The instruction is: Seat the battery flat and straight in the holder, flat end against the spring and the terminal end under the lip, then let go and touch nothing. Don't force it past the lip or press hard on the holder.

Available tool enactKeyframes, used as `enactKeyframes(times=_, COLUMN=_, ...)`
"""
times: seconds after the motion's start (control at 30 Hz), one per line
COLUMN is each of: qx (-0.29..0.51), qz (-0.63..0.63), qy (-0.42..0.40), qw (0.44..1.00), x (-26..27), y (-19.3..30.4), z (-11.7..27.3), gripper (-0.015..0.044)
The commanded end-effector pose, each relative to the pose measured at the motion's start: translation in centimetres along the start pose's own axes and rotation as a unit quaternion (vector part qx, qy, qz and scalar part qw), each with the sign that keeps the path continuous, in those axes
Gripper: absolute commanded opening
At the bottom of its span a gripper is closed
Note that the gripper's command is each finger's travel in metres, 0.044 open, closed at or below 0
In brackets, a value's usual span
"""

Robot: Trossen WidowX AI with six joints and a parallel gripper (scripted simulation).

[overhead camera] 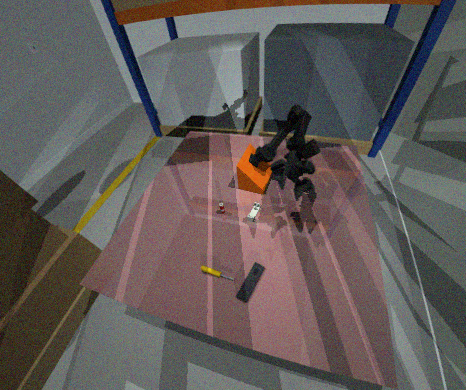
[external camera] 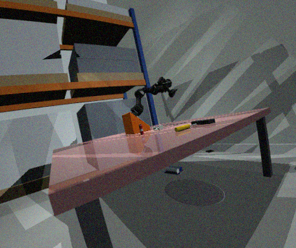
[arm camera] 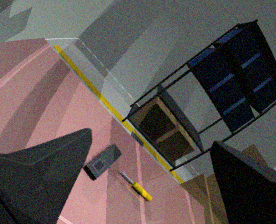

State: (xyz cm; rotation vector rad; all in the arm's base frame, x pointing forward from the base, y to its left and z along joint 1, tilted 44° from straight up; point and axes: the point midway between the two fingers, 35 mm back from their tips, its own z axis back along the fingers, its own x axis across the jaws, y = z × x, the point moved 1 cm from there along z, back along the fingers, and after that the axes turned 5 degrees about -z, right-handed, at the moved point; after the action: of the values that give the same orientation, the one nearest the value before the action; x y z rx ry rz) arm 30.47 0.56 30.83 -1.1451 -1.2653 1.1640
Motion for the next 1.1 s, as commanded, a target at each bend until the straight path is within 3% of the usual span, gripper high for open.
enactKeyframes(times=0.0, qx=0.005, qz=0.003, qy=0.001, qw=1.0, x=-0.1, y=0.2, z=-0.2, gripper=0.0374)
enactKeyframes(times=0.27, qx=0.224, qz=0.098, qy=0.001, qw=0.97, x=-4.9, y=7.9, z=-5.4, gripper=0.0164)
enactKeyframes(times=0.47, qx=0.391, qz=0.101, qy=-0.039, qw=0.914, x=-9.3, y=15.5, z=-6.5, gripper=0.0006)
enactKeyframes(times=0.77, qx=0.555, qz=0.026, qy=-0.151, qw=0.818, x=-14.9, y=25.1, z=-4.6, gripper=0.0)
enactKeyframes(times=1.07, qx=0.587, qz=-0.111, qy=-0.286, qw=0.749, x=-18.8, y=32.3, z=-0.9, gripper=0.0)
